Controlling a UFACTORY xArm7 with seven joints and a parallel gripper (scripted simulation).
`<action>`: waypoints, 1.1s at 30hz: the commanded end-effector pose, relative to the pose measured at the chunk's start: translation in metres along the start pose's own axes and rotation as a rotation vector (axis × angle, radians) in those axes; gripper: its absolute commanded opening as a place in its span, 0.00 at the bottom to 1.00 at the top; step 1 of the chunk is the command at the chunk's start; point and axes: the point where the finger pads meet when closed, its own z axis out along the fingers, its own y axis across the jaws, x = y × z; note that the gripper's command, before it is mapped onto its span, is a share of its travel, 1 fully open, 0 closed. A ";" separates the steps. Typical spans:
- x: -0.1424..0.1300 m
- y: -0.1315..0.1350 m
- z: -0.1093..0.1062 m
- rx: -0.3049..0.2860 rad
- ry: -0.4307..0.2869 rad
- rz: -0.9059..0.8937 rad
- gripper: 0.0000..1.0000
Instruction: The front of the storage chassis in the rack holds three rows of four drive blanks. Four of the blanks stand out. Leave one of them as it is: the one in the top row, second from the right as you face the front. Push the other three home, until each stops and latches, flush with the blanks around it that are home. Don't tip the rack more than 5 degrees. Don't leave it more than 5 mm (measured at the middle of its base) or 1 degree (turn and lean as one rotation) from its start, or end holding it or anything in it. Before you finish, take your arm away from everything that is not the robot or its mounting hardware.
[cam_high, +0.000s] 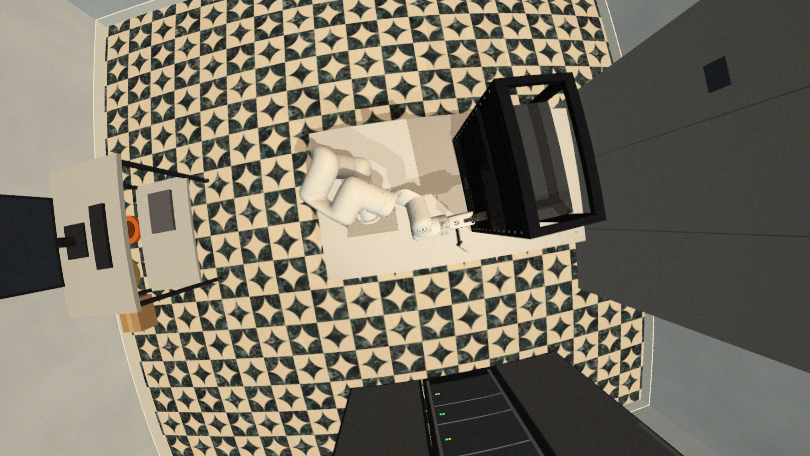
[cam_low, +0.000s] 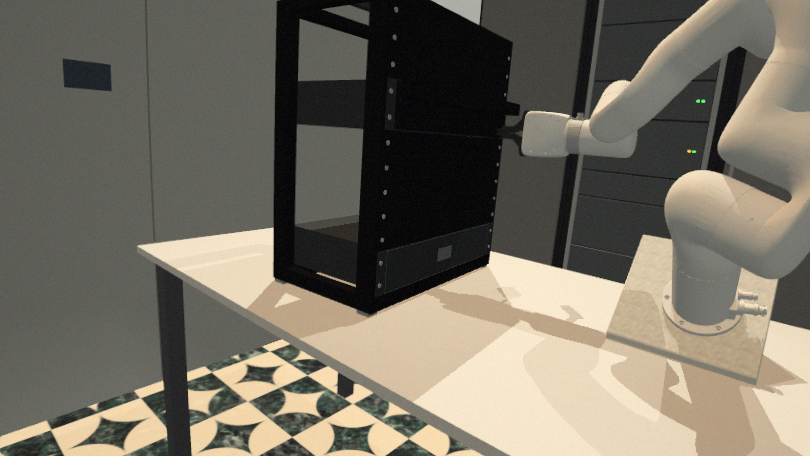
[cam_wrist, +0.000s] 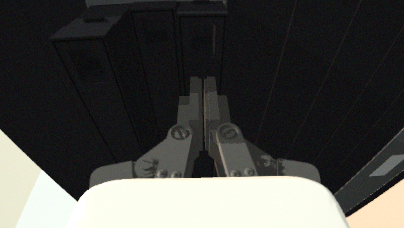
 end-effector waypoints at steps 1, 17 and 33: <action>0.001 -0.002 0.002 0.002 0.001 -0.003 0.00; 0.001 -0.002 0.004 0.002 0.001 -0.003 0.00; 0.001 -0.002 0.007 0.002 0.001 -0.003 0.00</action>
